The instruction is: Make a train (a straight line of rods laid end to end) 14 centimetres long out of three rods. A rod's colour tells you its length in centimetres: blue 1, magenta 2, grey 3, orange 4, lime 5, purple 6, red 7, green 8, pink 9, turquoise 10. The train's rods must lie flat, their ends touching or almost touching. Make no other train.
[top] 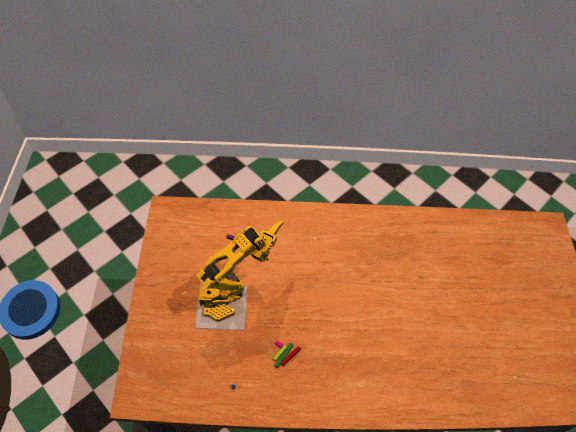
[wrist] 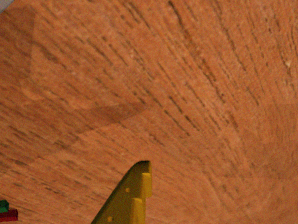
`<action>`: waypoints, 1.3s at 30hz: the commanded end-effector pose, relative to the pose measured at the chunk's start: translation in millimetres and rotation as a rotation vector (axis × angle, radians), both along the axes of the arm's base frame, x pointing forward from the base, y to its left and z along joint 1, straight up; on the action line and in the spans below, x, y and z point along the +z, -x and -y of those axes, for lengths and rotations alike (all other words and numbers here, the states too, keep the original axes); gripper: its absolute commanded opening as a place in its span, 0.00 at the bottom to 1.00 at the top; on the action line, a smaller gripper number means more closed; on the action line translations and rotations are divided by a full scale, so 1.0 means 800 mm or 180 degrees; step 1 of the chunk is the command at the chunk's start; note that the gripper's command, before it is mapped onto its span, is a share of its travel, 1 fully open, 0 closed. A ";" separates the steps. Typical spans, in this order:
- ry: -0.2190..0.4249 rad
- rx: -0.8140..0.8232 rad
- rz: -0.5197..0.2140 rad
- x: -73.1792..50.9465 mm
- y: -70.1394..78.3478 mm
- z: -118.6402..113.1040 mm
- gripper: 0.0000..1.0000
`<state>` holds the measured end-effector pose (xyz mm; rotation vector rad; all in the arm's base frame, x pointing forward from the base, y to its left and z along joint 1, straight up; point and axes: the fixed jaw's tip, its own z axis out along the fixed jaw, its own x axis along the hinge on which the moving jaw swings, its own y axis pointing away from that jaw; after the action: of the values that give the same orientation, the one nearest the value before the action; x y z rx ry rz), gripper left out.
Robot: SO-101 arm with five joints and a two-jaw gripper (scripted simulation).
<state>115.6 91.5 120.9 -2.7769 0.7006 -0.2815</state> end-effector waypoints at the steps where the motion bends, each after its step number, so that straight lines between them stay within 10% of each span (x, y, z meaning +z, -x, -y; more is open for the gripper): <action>1: 0.0134 -0.0287 -0.0038 0.001 -0.030 0.022 0.71; 20: 0.0463 -0.1495 -0.0394 -0.014 -0.091 0.177 0.50; 29: 0.0481 -0.1979 -0.0605 -0.028 -0.077 0.255 0.42; 39: 0.0396 -0.2561 -0.0864 -0.050 -0.021 0.344 0.32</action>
<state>144.1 -160.5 86.5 -2.5603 1.8427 -0.1179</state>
